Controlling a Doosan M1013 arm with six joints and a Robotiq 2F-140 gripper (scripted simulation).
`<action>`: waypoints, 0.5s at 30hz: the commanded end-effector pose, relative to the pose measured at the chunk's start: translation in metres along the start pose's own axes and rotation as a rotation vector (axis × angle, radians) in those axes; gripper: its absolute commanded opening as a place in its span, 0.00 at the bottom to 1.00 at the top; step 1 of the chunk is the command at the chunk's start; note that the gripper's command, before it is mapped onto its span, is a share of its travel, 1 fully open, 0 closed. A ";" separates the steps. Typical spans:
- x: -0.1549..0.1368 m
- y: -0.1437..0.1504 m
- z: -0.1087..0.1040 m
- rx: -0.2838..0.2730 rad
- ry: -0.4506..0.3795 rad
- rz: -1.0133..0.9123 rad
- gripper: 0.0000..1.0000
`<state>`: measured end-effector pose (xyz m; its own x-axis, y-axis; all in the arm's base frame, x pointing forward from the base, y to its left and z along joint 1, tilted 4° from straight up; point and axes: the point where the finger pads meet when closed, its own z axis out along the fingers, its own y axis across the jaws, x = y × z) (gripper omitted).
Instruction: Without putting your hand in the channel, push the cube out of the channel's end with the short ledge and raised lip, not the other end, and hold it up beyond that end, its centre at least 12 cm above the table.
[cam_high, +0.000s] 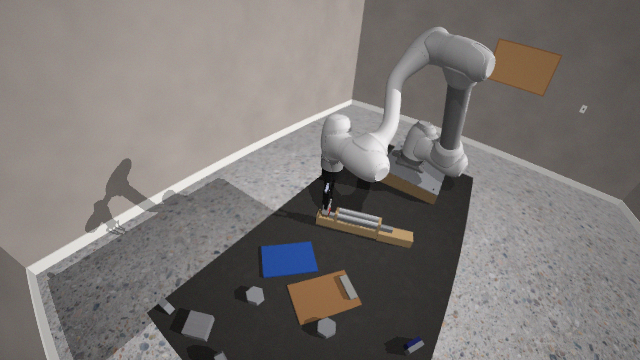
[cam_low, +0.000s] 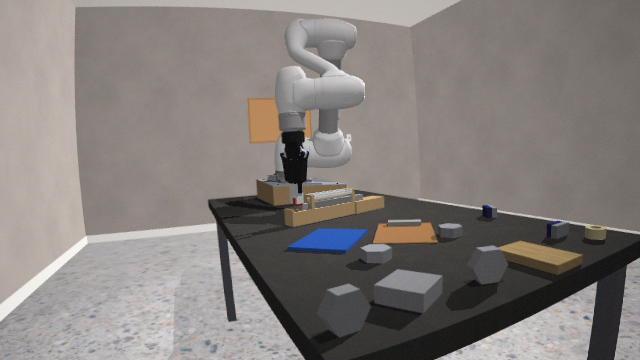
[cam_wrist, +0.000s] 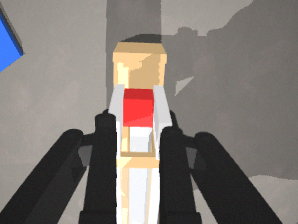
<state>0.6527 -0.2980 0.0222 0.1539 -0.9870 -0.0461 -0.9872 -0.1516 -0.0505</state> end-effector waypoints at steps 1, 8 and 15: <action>0.000 0.000 -0.022 -0.001 -0.002 -0.002 0.00; 0.000 0.000 -0.058 -0.001 -0.002 -0.002 0.00; 0.000 0.000 -0.060 -0.001 -0.002 -0.002 0.00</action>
